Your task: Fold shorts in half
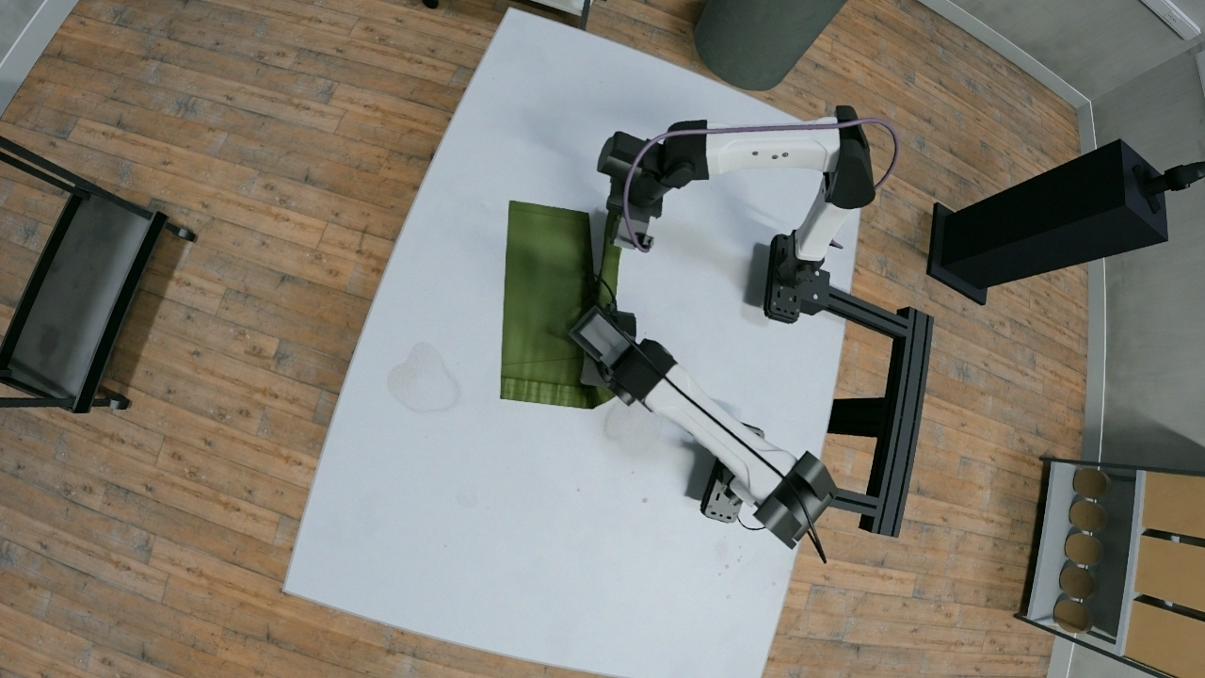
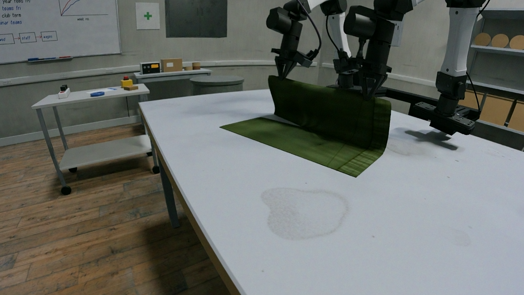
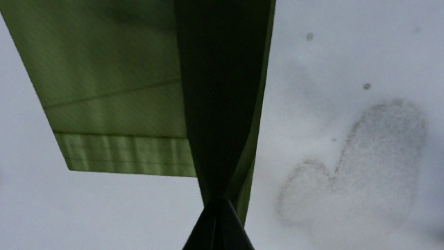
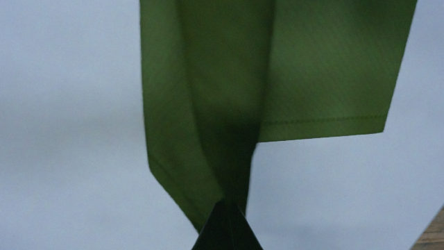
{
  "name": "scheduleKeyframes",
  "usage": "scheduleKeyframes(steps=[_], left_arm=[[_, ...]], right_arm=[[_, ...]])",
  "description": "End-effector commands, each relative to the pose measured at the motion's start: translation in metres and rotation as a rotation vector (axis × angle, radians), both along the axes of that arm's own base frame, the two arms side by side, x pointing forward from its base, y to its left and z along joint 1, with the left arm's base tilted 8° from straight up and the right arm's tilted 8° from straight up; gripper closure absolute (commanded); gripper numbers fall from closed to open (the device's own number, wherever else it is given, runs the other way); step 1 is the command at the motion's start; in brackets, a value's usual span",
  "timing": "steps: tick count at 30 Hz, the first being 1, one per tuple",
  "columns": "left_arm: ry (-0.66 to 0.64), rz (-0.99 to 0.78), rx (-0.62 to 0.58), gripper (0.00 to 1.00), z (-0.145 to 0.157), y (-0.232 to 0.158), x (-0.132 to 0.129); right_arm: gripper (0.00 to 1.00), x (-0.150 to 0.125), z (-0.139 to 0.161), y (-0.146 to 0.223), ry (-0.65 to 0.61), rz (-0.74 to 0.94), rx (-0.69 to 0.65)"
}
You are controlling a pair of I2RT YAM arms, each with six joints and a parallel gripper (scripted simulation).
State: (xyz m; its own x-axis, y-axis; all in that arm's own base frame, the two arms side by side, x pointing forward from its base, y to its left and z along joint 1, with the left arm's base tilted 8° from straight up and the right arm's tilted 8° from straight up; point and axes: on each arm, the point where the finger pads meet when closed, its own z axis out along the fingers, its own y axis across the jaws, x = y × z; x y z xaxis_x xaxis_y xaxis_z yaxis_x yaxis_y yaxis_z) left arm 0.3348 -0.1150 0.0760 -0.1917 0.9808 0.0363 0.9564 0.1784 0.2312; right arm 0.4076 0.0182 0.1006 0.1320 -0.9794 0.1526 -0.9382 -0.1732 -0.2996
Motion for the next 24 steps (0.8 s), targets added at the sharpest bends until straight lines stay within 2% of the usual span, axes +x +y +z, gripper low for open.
scheduleKeyframes(steps=[1, 4, 8, 9, 13, 16, 19, 20, 21, 24], left_arm=[[-0.004, 0.014, 0.021, 1.00, 0.007, 0.006, 0.008], [-0.041, 0.020, 0.005, 1.00, 0.019, 0.005, 0.011], [-0.035, 0.021, 0.008, 1.00, 0.018, 0.006, 0.010], [-0.013, 0.025, 0.016, 1.00, 0.007, 0.007, 0.017], [-0.024, 0.036, 0.003, 1.00, 0.003, 0.007, 0.027], [-0.049, 0.042, -0.003, 1.00, 0.019, 0.008, 0.023], [-0.050, 0.044, -0.003, 1.00, 0.020, 0.009, 0.023], [-0.001, 0.032, -0.010, 1.00, -0.004, 0.007, 0.032], [-0.017, 0.037, -0.001, 1.00, -0.005, 0.009, 0.040], [0.006, 0.050, 0.019, 1.00, -0.006, 0.013, 0.033]], right_arm=[[1.00, 0.016, 0.030, -0.003, -0.084, 0.000, -0.020], [1.00, 0.018, 0.041, -0.001, -0.124, 0.003, -0.015], [1.00, 0.019, 0.041, -0.002, -0.125, 0.002, -0.017], [1.00, 0.033, 0.018, 0.005, -0.099, 0.026, -0.024], [1.00, 0.051, 0.020, 0.002, -0.137, 0.026, -0.024], [1.00, 0.043, 0.043, 0.000, -0.168, 0.016, -0.019], [1.00, 0.043, 0.045, 0.000, -0.176, 0.016, -0.018], [1.00, 0.054, 0.012, 0.001, -0.118, 0.027, -0.025], [1.00, 0.058, 0.010, 0.001, -0.120, 0.030, -0.025], [1.00, 0.055, 0.010, 0.001, -0.110, 0.024, -0.025]])
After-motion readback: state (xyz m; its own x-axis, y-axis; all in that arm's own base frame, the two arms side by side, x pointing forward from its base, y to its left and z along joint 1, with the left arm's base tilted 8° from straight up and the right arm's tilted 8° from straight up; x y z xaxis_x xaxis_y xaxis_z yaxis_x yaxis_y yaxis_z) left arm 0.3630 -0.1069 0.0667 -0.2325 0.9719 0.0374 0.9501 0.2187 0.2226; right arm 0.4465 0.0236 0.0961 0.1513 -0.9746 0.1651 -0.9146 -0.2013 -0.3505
